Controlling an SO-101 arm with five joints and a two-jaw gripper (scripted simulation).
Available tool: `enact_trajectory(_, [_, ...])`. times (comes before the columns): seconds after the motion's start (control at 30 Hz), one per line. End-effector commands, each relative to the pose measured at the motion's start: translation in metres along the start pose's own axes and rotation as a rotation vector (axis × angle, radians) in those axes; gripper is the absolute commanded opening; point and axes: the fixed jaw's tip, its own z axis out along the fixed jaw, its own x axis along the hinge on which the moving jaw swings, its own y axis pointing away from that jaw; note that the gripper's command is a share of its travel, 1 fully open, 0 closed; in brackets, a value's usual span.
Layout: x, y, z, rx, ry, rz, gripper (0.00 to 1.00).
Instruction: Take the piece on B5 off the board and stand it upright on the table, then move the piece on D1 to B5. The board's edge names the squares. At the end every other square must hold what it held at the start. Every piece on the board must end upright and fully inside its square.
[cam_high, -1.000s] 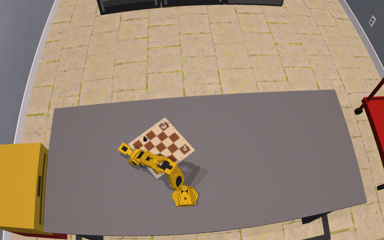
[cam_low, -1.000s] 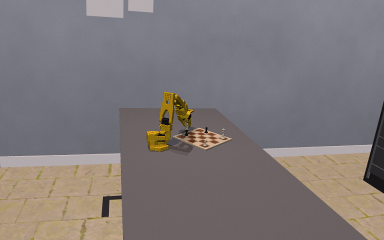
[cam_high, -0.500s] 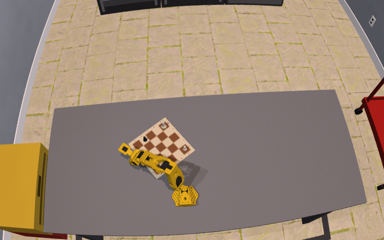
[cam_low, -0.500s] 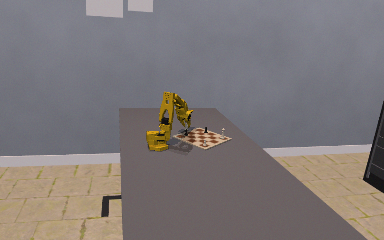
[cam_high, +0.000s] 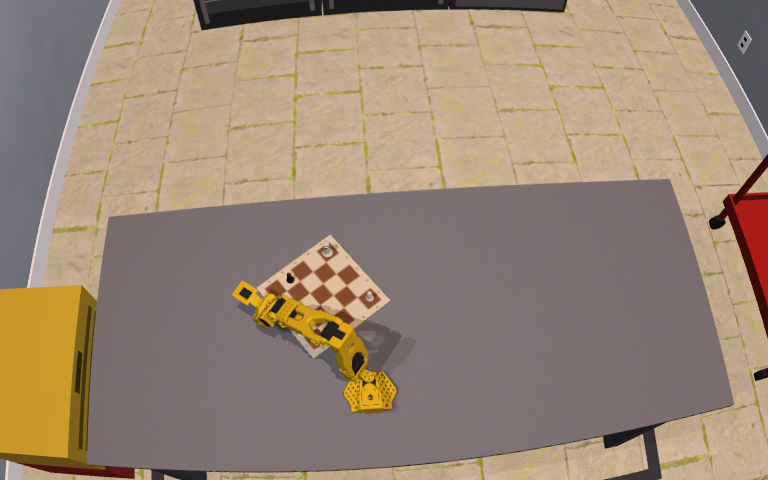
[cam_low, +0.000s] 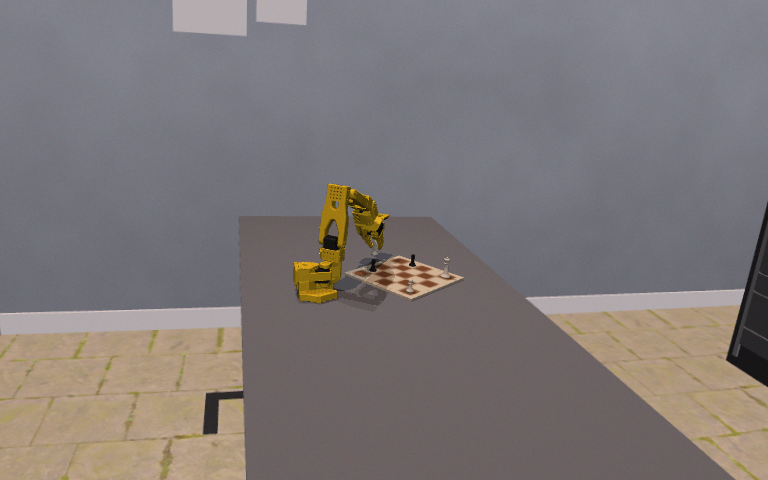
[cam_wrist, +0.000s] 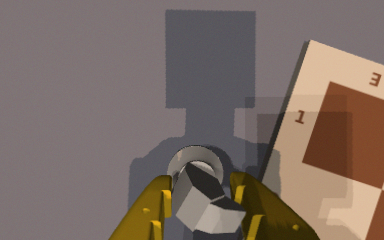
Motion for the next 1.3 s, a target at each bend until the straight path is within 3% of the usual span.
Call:
enact_trajectory(0.0, [-0.003,0.002,-0.001,-0.005,-0.009,-0.007,0.0])
enact_trajectory(0.8, [0.001,0.003,0.006,-0.005,-0.009,-0.007,0.0])
enact_trajectory(1.27, [0.016,0.003,0.015,-0.005,-0.007,-0.008,0.0])
